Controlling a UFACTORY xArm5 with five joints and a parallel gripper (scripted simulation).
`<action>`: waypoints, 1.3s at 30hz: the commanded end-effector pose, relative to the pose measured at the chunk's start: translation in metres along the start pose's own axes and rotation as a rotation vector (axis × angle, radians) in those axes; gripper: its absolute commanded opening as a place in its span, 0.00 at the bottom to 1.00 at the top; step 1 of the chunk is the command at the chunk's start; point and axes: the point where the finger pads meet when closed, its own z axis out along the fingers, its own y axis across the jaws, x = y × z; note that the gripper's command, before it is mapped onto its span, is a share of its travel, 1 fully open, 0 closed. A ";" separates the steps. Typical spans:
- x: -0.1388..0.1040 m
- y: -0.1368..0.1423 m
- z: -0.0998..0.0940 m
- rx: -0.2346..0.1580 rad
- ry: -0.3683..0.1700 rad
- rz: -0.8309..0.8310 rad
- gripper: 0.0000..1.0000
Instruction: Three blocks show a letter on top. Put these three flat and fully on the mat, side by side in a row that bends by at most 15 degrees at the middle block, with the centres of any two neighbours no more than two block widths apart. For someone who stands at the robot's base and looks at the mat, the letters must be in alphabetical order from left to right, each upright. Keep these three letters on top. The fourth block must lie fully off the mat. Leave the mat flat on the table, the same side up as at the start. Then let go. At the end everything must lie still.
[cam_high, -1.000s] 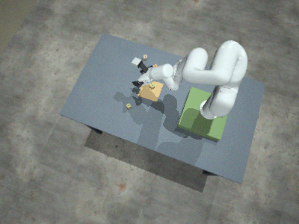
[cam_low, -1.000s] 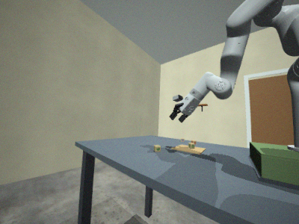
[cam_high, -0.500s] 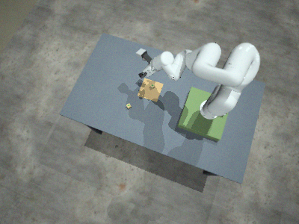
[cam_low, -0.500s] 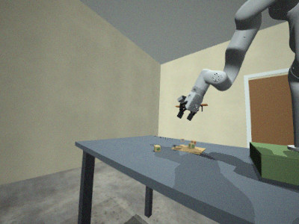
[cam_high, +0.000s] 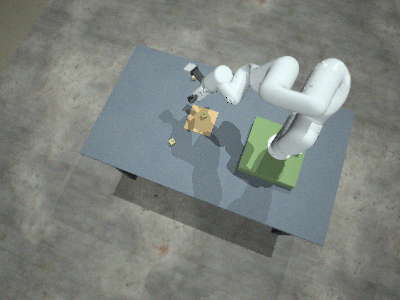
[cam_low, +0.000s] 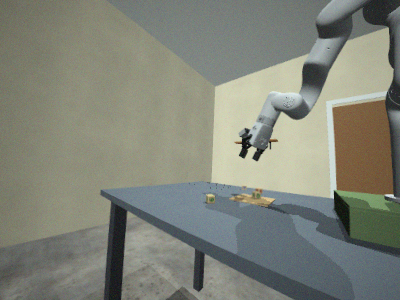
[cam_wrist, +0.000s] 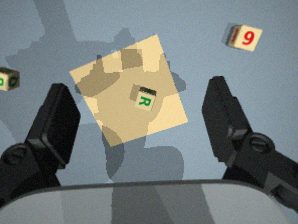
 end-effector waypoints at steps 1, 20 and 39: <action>0.002 0.000 -0.001 0.001 0.004 0.000 1.00; 0.002 0.000 -0.001 0.001 0.004 0.000 1.00; 0.008 0.007 0.004 -0.011 -0.015 0.022 1.00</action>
